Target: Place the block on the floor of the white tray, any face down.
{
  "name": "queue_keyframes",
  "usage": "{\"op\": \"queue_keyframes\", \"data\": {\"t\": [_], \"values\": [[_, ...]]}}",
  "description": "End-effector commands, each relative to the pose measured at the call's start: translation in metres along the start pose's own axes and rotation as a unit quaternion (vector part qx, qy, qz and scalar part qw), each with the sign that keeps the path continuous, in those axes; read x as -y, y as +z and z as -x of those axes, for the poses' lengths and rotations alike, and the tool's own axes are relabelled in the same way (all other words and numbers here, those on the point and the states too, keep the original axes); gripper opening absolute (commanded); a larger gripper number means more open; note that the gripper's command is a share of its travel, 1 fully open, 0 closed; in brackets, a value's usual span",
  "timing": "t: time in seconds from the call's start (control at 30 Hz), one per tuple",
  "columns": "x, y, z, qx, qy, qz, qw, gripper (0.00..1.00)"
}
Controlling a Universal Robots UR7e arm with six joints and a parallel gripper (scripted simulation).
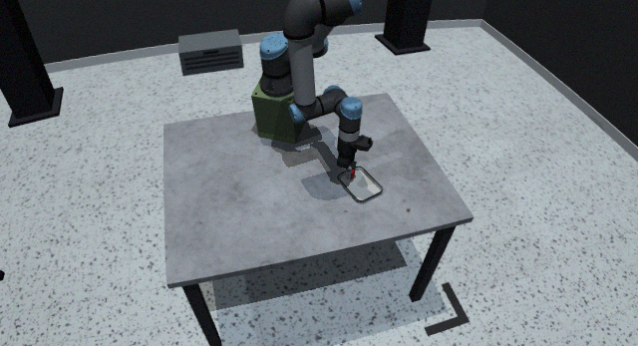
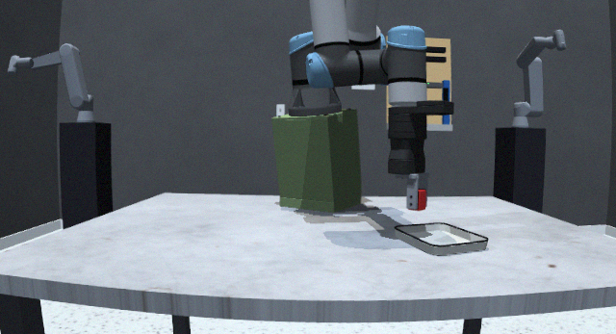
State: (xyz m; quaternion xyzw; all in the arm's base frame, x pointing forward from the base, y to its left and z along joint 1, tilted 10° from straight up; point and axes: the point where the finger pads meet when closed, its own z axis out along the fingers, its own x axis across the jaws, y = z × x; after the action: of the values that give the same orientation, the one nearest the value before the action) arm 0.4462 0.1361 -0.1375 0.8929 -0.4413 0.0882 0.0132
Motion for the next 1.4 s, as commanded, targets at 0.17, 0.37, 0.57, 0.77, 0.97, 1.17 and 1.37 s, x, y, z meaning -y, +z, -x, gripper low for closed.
{"op": "queue_keyframes", "data": {"t": [0.17,0.37,0.57,0.77,0.97,1.17,1.37], "values": [[0.032,0.001,0.034,-0.001,0.002,0.003,1.000,0.00],[0.033,0.001,0.035,-0.001,0.002,0.003,1.000,0.00],[0.033,0.001,0.035,-0.001,0.002,0.003,1.000,0.00],[0.033,0.001,0.035,-0.001,0.002,0.003,1.000,0.00],[0.033,0.005,0.035,-0.001,0.002,0.003,1.000,0.00],[0.033,0.018,0.035,-0.001,0.002,0.003,1.000,0.00],[0.033,0.032,0.035,-0.001,0.002,0.003,1.000,0.00]]}}
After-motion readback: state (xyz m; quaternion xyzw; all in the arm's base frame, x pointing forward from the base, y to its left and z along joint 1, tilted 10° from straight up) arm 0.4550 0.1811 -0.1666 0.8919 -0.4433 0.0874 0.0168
